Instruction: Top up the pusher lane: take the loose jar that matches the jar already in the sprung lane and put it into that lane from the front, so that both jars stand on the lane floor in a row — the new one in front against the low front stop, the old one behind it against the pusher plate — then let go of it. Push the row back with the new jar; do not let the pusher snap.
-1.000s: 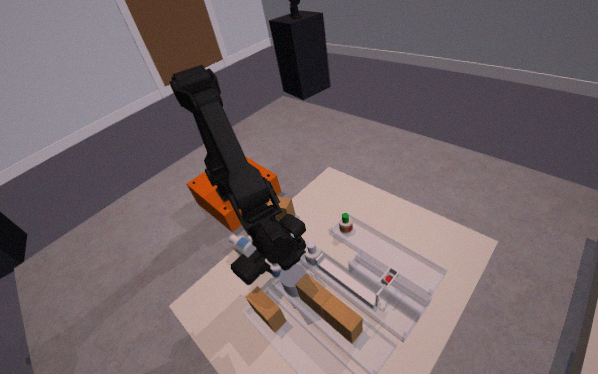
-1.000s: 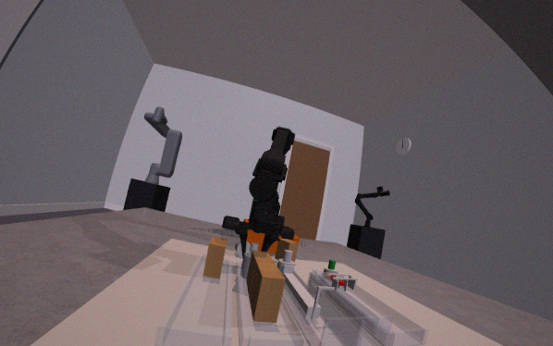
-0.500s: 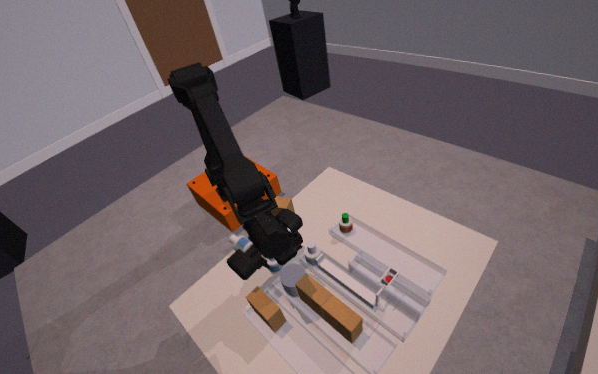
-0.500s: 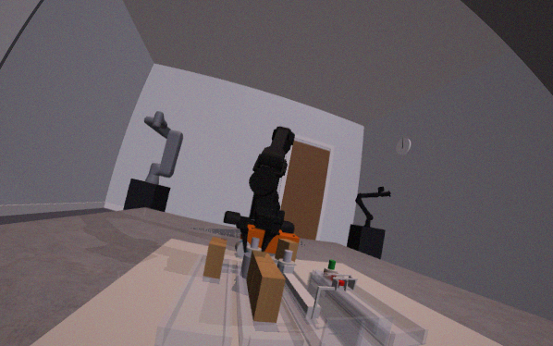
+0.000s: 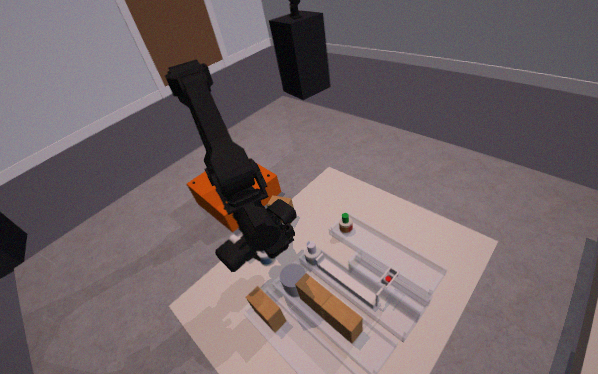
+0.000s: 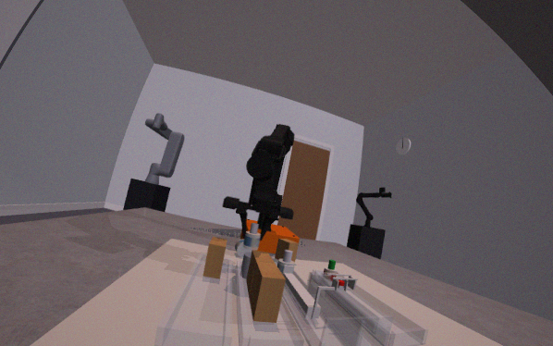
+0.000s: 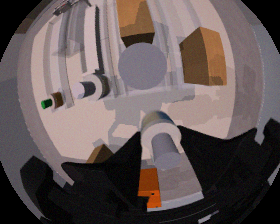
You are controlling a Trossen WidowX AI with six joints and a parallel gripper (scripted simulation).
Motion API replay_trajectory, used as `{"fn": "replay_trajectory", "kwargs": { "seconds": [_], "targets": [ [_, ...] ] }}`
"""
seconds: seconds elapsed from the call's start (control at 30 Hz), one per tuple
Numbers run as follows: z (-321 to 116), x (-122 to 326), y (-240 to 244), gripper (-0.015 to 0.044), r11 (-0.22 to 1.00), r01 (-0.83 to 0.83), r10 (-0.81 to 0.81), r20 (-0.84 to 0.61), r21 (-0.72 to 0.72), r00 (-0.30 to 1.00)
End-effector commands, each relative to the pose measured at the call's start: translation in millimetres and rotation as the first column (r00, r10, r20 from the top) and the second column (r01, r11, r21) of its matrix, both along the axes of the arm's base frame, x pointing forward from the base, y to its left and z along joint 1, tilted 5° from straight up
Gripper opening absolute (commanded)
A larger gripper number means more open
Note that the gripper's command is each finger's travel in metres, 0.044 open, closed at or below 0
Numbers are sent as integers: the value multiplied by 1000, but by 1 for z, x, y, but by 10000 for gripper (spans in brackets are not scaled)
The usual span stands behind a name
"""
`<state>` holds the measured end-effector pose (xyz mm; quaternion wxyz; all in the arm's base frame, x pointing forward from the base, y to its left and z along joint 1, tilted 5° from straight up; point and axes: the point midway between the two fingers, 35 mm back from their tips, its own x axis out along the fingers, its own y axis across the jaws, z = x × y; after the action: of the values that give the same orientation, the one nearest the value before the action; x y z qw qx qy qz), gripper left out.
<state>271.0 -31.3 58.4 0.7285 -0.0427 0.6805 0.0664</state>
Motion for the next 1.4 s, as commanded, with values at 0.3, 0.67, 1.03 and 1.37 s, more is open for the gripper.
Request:
{"fn": "replay_trajectory", "kwargs": {
  "seconds": [0.3, 0.67, 1.03, 1.37],
  "targets": [
    [55, 8, 2, 0, 999, -33, 34, 41, -14, 999],
    [32, 10, 42, 0, 1000, -18, 19, 40, -8, 999],
    [4, 1, 89, 0, 1000, 0, 0, 39, -1, 999],
    [-17, 4, 91, 0, 1000, 0, 0, 39, -1, 999]
  ]
}}
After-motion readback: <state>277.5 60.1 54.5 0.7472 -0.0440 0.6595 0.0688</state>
